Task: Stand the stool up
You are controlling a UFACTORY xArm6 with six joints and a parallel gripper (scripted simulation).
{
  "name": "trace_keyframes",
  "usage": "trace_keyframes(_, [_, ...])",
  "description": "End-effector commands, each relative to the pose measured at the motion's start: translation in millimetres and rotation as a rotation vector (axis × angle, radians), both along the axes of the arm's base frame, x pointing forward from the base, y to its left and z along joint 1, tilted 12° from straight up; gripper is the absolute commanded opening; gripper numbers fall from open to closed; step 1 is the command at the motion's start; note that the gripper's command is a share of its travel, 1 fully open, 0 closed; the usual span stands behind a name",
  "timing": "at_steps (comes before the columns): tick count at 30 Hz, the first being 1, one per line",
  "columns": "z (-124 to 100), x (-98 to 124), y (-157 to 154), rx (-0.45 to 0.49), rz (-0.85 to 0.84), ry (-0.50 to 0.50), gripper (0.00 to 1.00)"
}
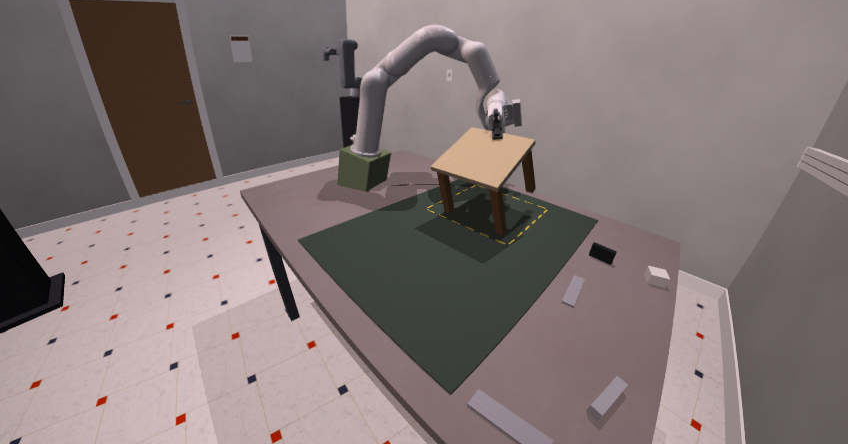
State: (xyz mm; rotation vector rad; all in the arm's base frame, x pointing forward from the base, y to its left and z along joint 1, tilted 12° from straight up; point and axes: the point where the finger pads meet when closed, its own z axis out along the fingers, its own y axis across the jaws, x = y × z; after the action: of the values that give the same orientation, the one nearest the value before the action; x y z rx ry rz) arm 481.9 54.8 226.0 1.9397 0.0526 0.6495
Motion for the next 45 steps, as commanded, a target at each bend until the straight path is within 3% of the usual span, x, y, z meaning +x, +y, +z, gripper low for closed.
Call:
trace_keyframes(1, [-1, 3, 10, -0.038, -0.017, 0.005, 0.21])
trace_keyframes(15, [-14, 10, 38, -0.150, -0.040, 0.021, 0.21])
trace_keyframes(45, [-30, 18, 65, -0.260, -0.064, 0.038, 0.21])
